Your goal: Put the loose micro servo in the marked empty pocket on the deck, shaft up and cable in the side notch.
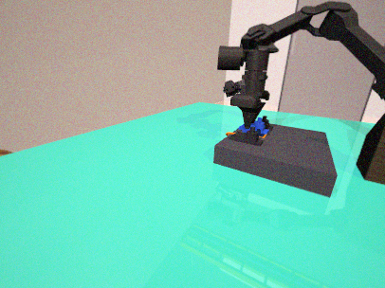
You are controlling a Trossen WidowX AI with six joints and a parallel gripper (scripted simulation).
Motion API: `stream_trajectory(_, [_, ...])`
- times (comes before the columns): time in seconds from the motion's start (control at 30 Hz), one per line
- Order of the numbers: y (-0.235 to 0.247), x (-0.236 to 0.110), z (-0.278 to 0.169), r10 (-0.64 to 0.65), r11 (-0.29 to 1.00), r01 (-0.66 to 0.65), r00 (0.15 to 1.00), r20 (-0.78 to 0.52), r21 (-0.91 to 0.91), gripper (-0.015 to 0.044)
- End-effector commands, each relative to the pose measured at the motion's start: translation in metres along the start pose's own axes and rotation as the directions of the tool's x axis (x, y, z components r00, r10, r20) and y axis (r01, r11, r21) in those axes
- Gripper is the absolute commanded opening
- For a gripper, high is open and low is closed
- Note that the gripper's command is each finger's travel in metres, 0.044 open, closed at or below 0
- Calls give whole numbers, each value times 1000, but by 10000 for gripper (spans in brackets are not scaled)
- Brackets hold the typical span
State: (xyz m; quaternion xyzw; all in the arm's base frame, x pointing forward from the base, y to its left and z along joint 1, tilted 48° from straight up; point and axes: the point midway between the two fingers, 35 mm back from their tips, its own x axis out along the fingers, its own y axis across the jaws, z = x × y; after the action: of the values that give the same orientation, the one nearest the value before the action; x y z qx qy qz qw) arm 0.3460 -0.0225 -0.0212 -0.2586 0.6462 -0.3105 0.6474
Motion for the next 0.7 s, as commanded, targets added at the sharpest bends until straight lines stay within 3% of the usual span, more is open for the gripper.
stream_trajectory(0.0, [3, 3, 0, 2, 1000, -2, 1000, 3, -7, 0])
stream_trajectory(0.27, [2, 11, 0, 2, 1000, -2, 1000, 3, -7, 0])
stream_trajectory(0.5, [0, 9, -1, 2, 1000, -2, 1000, 3, -7, 184])
stream_trajectory(0.67, [0, -14, -1, 4, 1000, -3, 1000, 3, -7, 187])
